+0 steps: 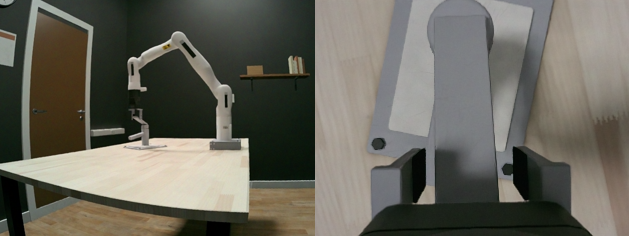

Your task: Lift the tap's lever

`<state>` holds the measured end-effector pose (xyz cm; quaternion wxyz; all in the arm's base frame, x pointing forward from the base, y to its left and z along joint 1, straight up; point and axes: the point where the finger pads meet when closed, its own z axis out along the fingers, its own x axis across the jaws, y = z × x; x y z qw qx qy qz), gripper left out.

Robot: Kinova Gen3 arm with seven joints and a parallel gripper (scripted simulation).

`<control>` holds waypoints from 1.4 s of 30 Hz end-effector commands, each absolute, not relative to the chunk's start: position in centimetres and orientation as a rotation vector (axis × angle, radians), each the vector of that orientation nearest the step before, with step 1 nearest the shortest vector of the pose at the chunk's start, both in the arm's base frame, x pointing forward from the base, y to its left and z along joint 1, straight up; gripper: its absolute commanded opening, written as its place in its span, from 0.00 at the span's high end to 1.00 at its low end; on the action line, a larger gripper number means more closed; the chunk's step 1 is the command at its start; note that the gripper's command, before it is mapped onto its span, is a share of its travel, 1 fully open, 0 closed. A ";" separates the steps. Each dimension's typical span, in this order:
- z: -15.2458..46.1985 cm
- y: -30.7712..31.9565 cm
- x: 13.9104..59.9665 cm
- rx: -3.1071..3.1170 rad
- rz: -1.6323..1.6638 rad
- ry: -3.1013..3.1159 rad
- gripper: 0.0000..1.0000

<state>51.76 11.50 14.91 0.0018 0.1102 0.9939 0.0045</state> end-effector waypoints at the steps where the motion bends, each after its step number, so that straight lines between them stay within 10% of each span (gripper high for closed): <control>1: 15.2 11.0 51.9 0.337 0.004 3.114 0.00; 42: 15.6 10.9 51.7 0.338 0.000 3.119 0.00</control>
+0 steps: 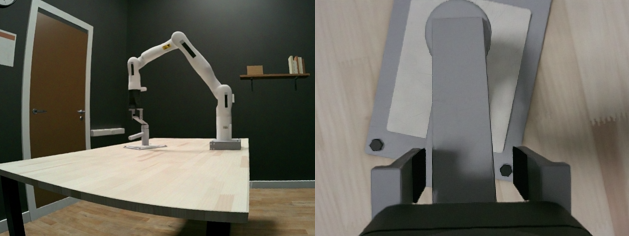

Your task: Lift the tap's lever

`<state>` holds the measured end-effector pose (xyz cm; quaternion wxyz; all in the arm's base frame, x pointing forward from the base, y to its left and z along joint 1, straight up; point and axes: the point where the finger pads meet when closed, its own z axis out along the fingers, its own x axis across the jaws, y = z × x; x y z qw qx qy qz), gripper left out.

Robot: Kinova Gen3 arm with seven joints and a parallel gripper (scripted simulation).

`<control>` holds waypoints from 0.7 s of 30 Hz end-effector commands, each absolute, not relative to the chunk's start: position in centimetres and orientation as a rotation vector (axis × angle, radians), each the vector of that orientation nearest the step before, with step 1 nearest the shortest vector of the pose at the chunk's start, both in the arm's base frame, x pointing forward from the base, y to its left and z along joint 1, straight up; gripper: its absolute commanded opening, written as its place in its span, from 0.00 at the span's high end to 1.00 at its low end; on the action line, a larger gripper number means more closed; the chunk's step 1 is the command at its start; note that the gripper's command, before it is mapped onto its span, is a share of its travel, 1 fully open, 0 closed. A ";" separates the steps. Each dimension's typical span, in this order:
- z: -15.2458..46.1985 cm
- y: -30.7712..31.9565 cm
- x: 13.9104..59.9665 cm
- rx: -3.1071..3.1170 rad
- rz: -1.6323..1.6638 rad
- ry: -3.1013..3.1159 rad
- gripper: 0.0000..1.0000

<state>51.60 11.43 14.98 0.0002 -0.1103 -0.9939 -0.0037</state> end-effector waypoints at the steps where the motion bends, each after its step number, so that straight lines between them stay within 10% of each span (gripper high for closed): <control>1: 15.7 10.9 51.7 -0.339 0.000 -3.127 0.00; 21: 20.1 10.9 51.7 -0.340 0.000 -3.127 0.00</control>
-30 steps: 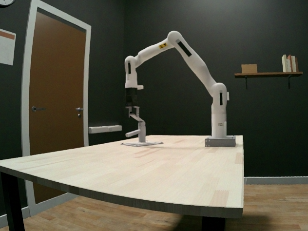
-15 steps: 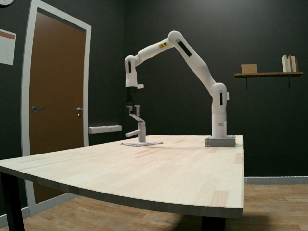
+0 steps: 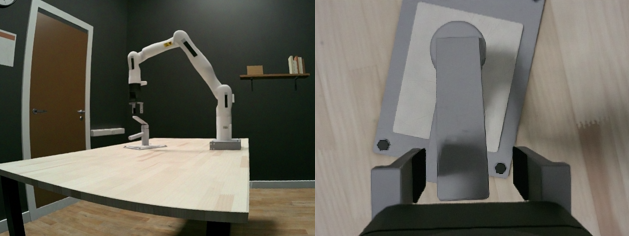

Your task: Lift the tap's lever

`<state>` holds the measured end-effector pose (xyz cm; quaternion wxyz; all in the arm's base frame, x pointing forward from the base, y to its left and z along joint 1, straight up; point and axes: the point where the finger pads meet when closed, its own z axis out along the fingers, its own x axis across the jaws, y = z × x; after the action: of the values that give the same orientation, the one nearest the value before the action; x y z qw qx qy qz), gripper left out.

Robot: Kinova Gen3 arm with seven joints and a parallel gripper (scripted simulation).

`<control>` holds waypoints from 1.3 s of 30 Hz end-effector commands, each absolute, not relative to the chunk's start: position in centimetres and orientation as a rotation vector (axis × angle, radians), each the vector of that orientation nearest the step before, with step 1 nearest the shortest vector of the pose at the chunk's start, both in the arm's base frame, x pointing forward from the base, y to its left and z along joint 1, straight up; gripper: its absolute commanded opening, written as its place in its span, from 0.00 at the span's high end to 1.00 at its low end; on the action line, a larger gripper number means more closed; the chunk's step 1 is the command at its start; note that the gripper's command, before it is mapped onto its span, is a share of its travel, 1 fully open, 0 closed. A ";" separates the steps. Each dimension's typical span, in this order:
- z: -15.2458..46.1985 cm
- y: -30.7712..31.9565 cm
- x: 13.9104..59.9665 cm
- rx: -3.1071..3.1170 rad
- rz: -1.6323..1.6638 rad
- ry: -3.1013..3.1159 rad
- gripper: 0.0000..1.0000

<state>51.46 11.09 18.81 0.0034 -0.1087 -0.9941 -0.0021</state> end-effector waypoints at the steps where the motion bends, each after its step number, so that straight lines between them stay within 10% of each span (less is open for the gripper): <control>1: 20.4 10.9 51.7 -0.340 0.000 -3.127 0.00; 20: 22.3 10.9 51.8 -0.341 -0.002 -3.131 0.00; 21: 22.3 10.9 51.8 -0.341 -0.002 -3.131 1.00; 39: 22.3 10.9 51.8 -0.341 -0.002 -3.131 1.00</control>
<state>51.72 11.10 21.82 -0.0009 -0.1072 -0.9942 -0.0028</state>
